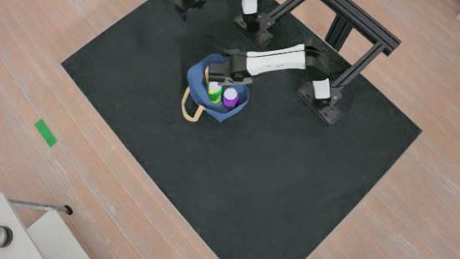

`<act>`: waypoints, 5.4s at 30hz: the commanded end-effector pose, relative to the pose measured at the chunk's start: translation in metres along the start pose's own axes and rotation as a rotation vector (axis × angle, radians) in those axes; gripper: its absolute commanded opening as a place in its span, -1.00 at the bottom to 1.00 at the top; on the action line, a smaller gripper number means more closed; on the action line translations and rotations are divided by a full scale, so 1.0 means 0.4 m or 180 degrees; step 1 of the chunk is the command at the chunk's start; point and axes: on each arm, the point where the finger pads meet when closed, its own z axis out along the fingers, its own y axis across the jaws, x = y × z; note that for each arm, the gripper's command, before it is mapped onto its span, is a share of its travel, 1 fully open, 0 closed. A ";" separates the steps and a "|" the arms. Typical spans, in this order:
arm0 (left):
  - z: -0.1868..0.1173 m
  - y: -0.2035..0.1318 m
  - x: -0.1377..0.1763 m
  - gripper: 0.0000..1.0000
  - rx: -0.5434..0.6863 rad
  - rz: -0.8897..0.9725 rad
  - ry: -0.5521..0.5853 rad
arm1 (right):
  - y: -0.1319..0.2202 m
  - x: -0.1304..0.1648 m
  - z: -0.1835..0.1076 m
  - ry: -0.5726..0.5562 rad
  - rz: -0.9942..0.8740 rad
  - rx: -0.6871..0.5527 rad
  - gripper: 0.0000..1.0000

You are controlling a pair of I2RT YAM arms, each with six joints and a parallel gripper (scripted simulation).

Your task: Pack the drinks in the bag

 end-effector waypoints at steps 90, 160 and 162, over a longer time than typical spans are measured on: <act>-0.412 -0.032 0.426 0.73 -0.2531 -0.2244 0.0362 | 0.311 0.057 -0.163 -0.1314 -0.2029 -0.1894 0.73; -1.050 -0.118 0.457 0.73 -0.5919 -0.3925 -0.2130 | 0.393 0.318 -0.650 -0.3729 -0.3633 -0.3940 0.73; -1.043 -0.117 0.461 0.73 -0.5905 -0.3949 -0.2119 | 0.393 0.318 -0.652 -0.3734 -0.3633 -0.3943 0.73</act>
